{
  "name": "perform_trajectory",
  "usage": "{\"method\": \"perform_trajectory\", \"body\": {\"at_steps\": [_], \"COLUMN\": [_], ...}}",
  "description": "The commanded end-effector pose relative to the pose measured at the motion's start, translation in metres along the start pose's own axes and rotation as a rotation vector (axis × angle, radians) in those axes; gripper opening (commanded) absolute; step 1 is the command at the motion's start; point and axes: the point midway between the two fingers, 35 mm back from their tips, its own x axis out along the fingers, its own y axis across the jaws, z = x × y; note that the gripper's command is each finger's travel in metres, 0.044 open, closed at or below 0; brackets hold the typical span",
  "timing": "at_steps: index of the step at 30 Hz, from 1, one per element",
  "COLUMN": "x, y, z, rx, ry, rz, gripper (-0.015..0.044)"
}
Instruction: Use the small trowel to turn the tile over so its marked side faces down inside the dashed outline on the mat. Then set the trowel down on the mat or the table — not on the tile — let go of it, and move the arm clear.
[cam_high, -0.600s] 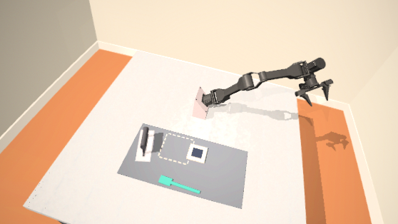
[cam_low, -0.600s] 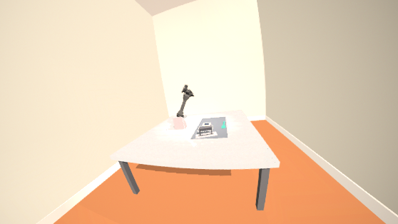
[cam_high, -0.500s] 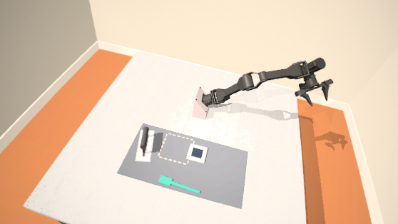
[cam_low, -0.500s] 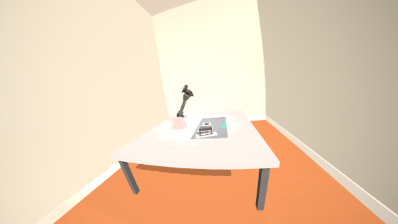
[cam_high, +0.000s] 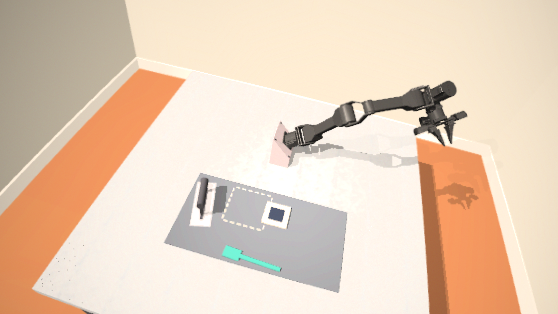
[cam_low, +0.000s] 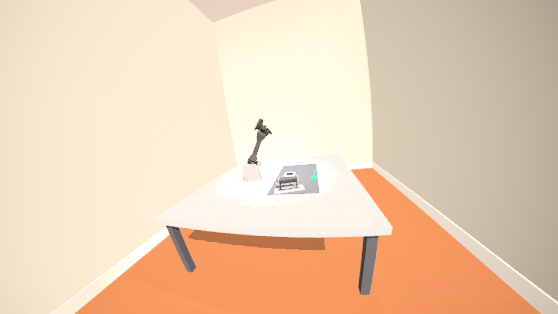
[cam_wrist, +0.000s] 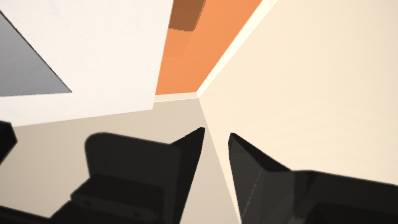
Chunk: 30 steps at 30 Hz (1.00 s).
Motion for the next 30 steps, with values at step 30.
{"method": "perform_trajectory", "body": {"at_steps": [30], "x": [0.0000], "y": [0.0001], "z": [-0.0001], "rx": [0.000], "ry": [0.000], "rz": [0.000], "gripper": [0.0100]}}
